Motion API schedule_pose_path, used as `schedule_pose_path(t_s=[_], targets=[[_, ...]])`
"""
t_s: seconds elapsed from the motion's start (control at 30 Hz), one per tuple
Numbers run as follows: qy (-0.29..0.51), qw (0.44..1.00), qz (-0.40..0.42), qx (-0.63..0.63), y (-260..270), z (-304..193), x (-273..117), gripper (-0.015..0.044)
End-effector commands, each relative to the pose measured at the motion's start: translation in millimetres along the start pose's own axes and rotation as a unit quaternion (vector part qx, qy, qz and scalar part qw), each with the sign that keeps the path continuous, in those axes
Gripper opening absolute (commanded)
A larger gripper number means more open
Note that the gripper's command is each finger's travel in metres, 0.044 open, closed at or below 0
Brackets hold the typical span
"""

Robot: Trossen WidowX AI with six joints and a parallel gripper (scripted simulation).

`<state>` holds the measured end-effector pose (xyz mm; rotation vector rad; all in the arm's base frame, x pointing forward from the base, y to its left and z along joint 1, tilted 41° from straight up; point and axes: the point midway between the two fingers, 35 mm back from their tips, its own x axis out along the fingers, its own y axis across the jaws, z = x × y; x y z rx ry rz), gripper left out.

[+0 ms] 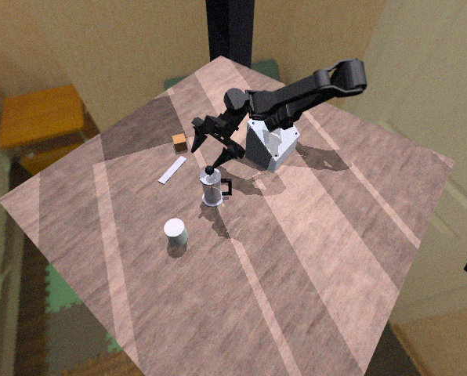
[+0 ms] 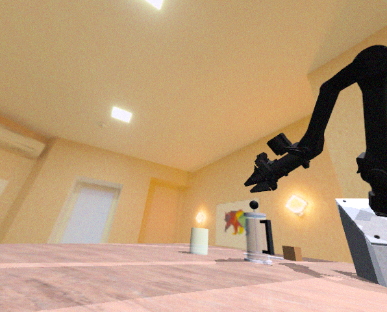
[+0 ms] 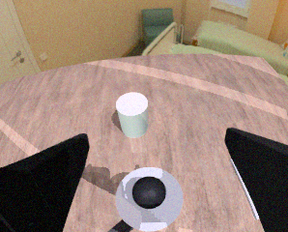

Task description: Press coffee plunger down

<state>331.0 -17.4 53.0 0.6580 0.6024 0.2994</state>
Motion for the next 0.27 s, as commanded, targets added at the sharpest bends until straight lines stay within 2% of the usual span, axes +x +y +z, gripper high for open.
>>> schedule_pose_path(t_s=[0.0, 0.23], targets=[[-0.004, 1.000, 0.006, -0.005, 6.5, 11.5, -22.1, 0.0440], [-0.004, 1.000, 0.006, -0.005, 6.2, 11.1, -21.7, 0.0440]])
